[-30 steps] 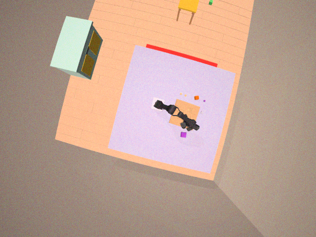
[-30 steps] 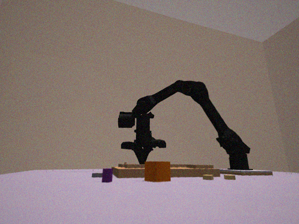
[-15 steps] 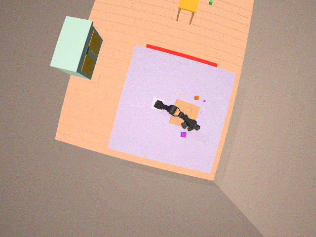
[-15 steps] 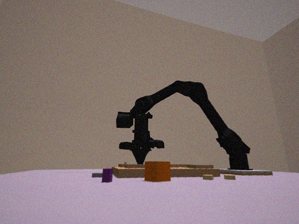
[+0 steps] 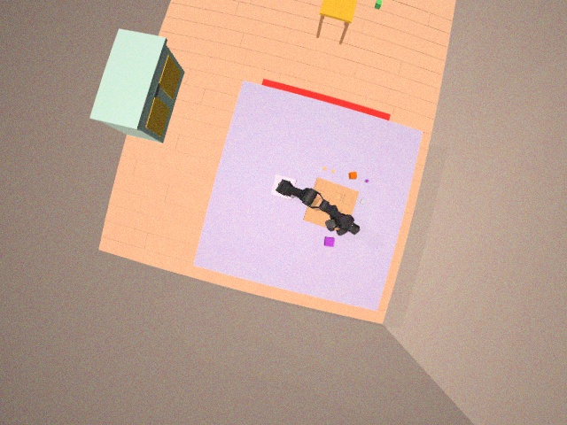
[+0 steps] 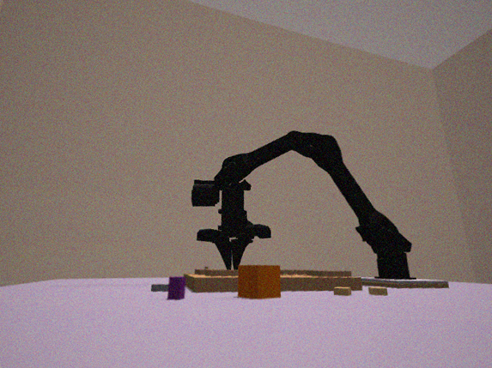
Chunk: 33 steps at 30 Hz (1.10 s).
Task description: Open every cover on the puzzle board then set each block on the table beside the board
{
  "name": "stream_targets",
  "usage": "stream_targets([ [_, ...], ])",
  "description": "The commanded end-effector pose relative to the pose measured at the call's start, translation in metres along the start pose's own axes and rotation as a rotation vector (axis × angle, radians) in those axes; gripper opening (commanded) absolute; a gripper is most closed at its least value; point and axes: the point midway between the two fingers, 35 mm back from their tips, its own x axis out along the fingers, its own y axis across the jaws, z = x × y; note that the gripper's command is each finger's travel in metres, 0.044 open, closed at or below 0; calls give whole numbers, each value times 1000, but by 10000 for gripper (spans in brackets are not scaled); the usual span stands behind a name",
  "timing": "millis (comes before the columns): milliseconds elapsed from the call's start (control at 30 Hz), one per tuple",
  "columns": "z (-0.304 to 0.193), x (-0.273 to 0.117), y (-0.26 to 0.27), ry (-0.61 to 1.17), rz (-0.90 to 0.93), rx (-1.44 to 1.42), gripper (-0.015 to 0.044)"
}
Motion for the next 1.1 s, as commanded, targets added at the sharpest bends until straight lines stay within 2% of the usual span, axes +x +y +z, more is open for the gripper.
stream_targets([
  [0,-1,-19,2,3,8,1,144],
  [200,0,-47,2,2,11,2,144],
  [333,0,-50,2,2,11,2,144],
  [1067,0,-15,2,2,11,2,144],
])
